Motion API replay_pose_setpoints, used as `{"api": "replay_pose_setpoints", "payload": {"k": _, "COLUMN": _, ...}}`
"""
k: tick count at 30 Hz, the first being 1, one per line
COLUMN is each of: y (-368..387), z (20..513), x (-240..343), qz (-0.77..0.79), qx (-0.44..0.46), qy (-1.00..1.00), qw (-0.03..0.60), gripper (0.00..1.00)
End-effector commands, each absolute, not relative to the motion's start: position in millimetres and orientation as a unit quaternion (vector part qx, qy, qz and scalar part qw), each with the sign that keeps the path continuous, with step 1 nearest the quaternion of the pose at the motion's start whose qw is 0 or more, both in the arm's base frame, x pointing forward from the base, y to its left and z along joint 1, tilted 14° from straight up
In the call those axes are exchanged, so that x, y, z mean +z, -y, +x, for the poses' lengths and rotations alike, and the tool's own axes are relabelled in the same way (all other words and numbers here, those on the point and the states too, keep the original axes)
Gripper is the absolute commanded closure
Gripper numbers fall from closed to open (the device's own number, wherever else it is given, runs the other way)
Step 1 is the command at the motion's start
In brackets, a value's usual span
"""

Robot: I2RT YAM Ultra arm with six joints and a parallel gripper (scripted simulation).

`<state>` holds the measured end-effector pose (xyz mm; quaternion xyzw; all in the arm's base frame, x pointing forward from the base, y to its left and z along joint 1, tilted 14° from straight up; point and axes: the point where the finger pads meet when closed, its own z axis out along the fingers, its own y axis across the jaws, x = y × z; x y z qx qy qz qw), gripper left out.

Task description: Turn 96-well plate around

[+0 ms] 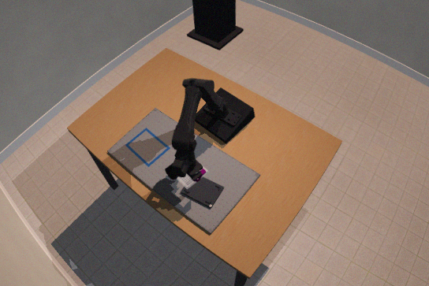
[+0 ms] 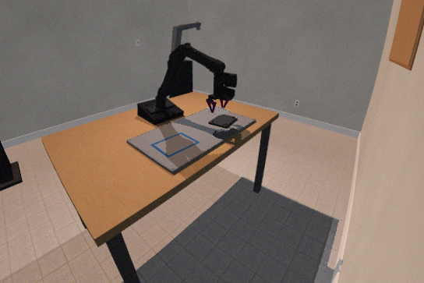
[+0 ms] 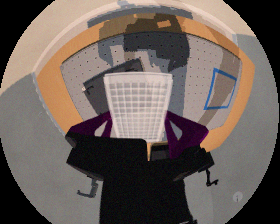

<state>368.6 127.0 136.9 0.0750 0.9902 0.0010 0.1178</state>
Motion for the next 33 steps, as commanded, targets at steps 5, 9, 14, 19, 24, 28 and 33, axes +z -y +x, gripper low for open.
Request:
{"api": "replay_pose_setpoints", "payload": {"k": 5, "y": -146, "z": 369, "x": 158, "qz": 0.083, "qx": 0.006, "qy": -0.987, "qw": 0.139, "gripper": 1.0}}
{"api": "replay_pose_setpoints", "payload": {"k": 9, "y": -160, "z": 370, "x": 148, "qz": 0.083, "qx": 0.0, "qy": -0.988, "qw": 0.128, "gripper": 1.0}}
{"api": "replay_pose_setpoints", "payload": {"k": 14, "y": -177, "z": 371, "x": 148, "qz": 0.083, "qx": 0.0, "qy": -0.988, "qw": 0.128, "gripper": 1.0}}
{"api": "replay_pose_setpoints", "payload": {"k": 19, "y": -188, "z": 371, "x": 156, "qz": 0.083, "qx": 0.005, "qy": -0.987, "qw": 0.135, "gripper": 1.0}}
{"api": "replay_pose_setpoints", "payload": {"k": 24, "y": -184, "z": 372, "x": 163, "qz": 0.089, "qx": 0.01, "qy": -0.986, "qw": 0.143, "gripper": 1.0}}
{"api": "replay_pose_setpoints", "payload": {"k": 28, "y": -184, "z": 372, "x": 163, "qz": 0.089, "qx": 0.01, "qy": -0.986, "qw": 0.143, "gripper": 1.0}}
{"api": "replay_pose_setpoints", "payload": {"k": 33, "y": -184, "z": 372, "x": 163, "qz": 0.088, "qx": 0.009, "qy": -0.986, "qw": 0.143, "gripper": 1.0}}
